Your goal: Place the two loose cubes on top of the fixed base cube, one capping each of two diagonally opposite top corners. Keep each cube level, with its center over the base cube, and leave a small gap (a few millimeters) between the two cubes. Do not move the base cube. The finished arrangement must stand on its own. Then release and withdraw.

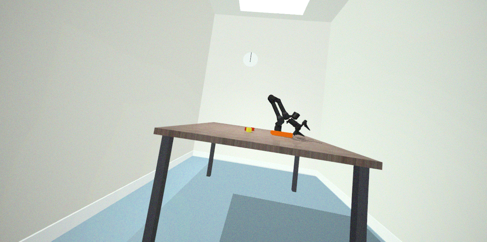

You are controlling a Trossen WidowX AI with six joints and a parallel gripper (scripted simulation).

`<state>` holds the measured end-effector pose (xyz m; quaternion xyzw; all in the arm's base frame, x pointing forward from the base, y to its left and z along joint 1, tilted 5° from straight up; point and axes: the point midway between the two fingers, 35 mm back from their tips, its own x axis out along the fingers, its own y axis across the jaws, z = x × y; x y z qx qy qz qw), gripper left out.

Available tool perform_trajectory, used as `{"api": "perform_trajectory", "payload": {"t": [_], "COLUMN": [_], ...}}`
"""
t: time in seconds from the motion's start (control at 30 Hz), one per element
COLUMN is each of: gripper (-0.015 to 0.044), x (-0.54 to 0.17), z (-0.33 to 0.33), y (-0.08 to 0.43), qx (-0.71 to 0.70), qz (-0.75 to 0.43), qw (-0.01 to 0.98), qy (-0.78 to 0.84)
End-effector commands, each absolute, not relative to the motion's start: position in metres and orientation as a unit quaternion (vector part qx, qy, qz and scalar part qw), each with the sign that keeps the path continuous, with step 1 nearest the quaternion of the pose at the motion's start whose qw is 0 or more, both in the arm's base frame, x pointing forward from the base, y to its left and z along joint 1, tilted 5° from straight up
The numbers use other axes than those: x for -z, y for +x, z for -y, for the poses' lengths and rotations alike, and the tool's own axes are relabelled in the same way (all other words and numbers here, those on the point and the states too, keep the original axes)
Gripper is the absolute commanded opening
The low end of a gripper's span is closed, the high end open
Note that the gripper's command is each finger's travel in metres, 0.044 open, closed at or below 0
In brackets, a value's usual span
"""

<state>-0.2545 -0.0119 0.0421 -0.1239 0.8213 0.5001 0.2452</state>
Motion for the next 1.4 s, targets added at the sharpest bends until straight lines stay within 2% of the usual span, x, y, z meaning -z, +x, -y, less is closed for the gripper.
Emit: {"api": "perform_trajectory", "payload": {"t": [0.0, 0.13, 0.17, 0.77, 1.37], "gripper": [0.0374, 0.0269, 0.0265, 0.0265, 0.0265], "x": [-0.042, -0.045, -0.046, -0.053, -0.061], "z": [0.012, 0.027, 0.033, 0.155, 0.264], "y": [-0.255, -0.257, -0.258, -0.234, -0.139], "qx": [-0.501, -0.52, -0.529, -0.627, -0.693], "qz": [-0.821, -0.808, -0.802, -0.673, -0.465], "qw": [0.245, 0.231, 0.224, 0.124, -0.018], "qy": [-0.125, -0.151, -0.163, -0.372, -0.551]}}
